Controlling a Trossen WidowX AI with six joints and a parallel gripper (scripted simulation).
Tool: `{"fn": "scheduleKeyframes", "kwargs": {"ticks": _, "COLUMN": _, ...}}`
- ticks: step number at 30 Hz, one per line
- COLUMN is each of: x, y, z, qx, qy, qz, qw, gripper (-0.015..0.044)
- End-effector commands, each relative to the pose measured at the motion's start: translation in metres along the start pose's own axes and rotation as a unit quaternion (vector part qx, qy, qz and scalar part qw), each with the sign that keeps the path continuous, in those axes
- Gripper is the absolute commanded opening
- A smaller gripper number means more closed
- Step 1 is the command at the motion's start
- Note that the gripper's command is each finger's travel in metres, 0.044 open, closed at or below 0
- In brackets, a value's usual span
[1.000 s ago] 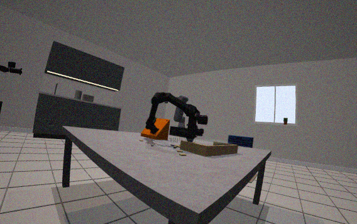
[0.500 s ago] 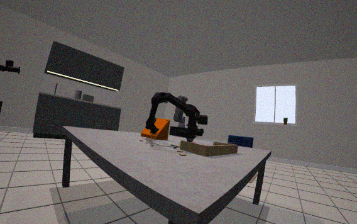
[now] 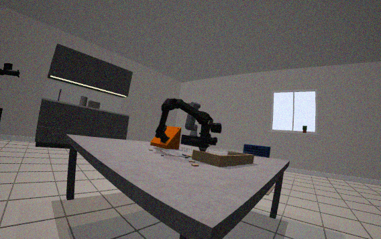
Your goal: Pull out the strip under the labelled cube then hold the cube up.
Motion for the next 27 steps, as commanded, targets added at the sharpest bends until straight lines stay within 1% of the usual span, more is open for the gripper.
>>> {"fn": "scheduleKeyframes", "kwargs": {"ticks": 1, "x": 0.0, "y": -0.001, "z": 0.002, "qx": 0.002, "qy": -0.001, "qz": 0.0, "qw": 1.0, "gripper": 0.0}}
{"fn": "scheduleKeyframes", "kwargs": {"ticks": 13, "x": 0.0, "y": 0.0, "z": 0.003, "qx": 0.002, "qy": -0.001, "qz": 0.0, "qw": 1.0, "gripper": 0.0}}
{"fn": "scheduleKeyframes", "kwargs": {"ticks": 27, "x": 0.021, "y": 0.007, "z": 0.003, "qx": 0.002, "qy": 0.0, "qz": -0.001, "qw": 1.0, "gripper": 0.0}}
Point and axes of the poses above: the point midway between the two fingers, 35 mm back from their tips, its own z axis out along the fingers, its own y axis across the jaws, x = y × z, the point moved 5 cm from there along -z, back along the fingers, and after that the axes turned 15 degrees about -z, right-handed, at the moved point
